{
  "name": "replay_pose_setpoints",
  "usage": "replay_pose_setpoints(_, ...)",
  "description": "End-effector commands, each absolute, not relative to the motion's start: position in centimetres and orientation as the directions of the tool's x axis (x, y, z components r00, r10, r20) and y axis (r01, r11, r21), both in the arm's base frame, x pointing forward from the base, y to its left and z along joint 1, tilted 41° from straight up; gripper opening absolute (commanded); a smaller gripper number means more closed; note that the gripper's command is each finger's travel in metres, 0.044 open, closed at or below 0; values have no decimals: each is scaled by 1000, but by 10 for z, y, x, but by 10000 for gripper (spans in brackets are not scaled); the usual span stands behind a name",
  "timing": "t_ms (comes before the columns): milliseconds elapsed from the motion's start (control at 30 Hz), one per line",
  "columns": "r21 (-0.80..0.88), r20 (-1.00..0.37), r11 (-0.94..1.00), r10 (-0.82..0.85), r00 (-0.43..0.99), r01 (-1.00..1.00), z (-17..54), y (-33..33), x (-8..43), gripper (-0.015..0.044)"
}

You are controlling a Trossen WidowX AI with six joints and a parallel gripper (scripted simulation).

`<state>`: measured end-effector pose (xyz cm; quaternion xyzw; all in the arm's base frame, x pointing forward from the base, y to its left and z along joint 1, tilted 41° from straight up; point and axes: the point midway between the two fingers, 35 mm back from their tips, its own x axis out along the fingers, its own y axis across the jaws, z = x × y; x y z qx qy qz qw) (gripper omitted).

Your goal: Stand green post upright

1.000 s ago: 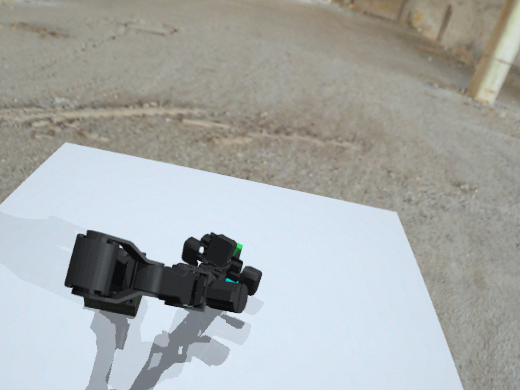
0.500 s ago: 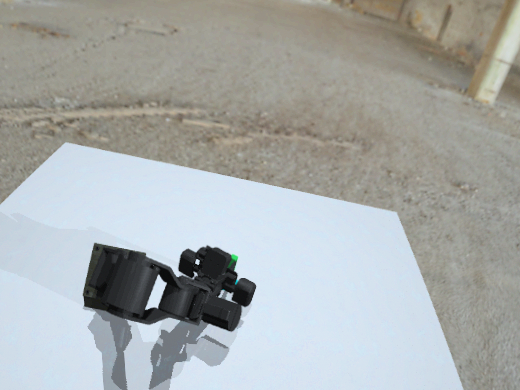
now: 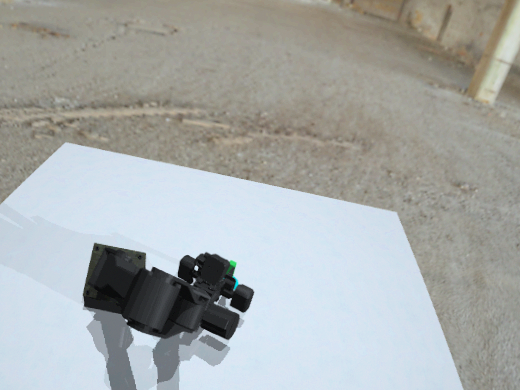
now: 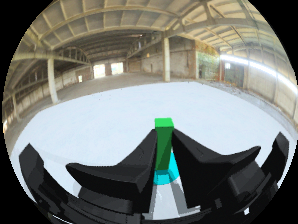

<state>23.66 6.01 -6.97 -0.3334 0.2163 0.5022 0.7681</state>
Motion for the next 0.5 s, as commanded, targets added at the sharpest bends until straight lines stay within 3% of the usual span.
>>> replay_pose_setpoints(0, -292, -666, 270, 632, 397, -918, -72, 60, 235, 23)
replay_pose_setpoints(100, -292, -666, 270, 632, 397, -918, -72, 60, 235, 23)
replay_pose_setpoints(467, -292, -666, 270, 632, 397, -918, -72, 60, 235, 311)
